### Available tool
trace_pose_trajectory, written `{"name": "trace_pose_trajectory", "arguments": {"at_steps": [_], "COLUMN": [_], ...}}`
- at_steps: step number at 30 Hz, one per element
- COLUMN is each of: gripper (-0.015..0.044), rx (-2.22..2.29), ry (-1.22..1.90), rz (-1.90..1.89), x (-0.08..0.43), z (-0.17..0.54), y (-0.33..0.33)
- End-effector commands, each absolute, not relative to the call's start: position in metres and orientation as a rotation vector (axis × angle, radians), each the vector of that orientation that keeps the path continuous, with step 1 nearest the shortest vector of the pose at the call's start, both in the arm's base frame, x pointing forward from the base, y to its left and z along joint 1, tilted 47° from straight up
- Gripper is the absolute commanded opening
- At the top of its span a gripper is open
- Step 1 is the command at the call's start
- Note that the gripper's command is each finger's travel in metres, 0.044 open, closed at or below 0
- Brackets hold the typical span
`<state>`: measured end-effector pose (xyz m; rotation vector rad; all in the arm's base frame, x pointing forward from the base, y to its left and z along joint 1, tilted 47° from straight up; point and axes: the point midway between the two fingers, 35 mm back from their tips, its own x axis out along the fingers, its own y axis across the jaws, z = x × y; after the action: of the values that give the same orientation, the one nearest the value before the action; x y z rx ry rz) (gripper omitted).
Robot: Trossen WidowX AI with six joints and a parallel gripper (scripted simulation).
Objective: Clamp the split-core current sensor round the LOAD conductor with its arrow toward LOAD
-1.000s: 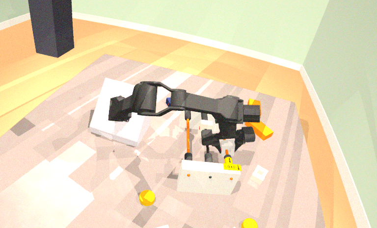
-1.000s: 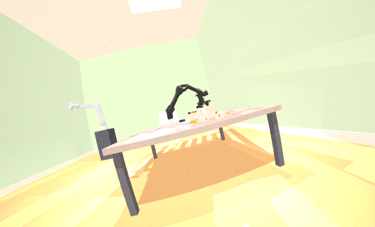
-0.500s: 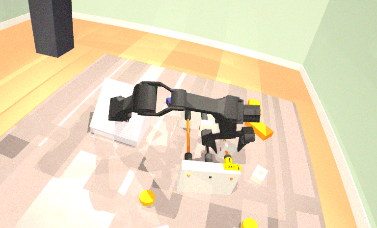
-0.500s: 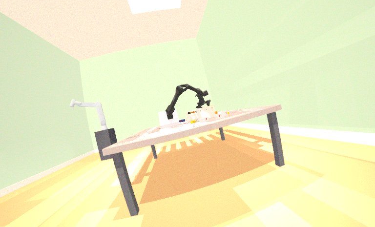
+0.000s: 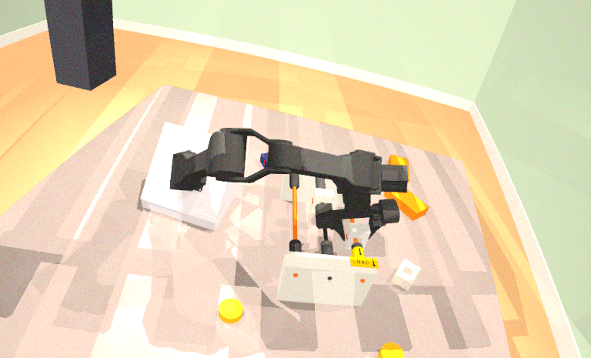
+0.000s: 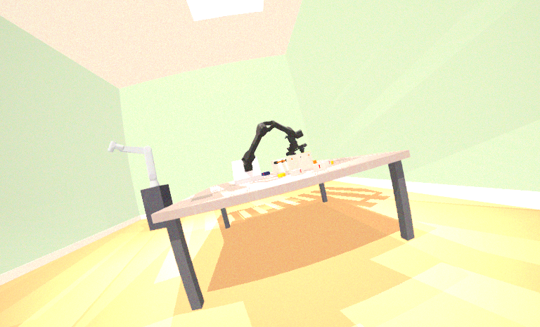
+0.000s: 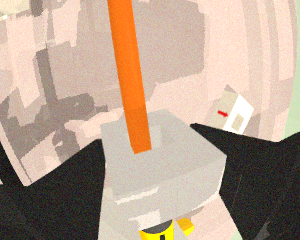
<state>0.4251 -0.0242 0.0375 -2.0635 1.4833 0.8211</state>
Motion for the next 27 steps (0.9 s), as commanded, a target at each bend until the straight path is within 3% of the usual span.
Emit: {"name": "trace_pose_trajectory", "arguments": {"at_steps": [1, 7, 15, 27], "gripper": [0.0239, 0.0199, 0.0, 0.0], "rx": [-2.064, -2.064, -2.064, -2.042], "ry": [1.481, 1.481, 1.482, 1.52], "rz": [0.82, 0.82, 0.82, 0.835], "x": [0.4254, 0.4254, 0.4251, 0.4245], "z": [0.0377, 0.0377, 0.0384, 0.0381], "y": [-0.0239, -0.0239, -0.0238, -0.024]}}
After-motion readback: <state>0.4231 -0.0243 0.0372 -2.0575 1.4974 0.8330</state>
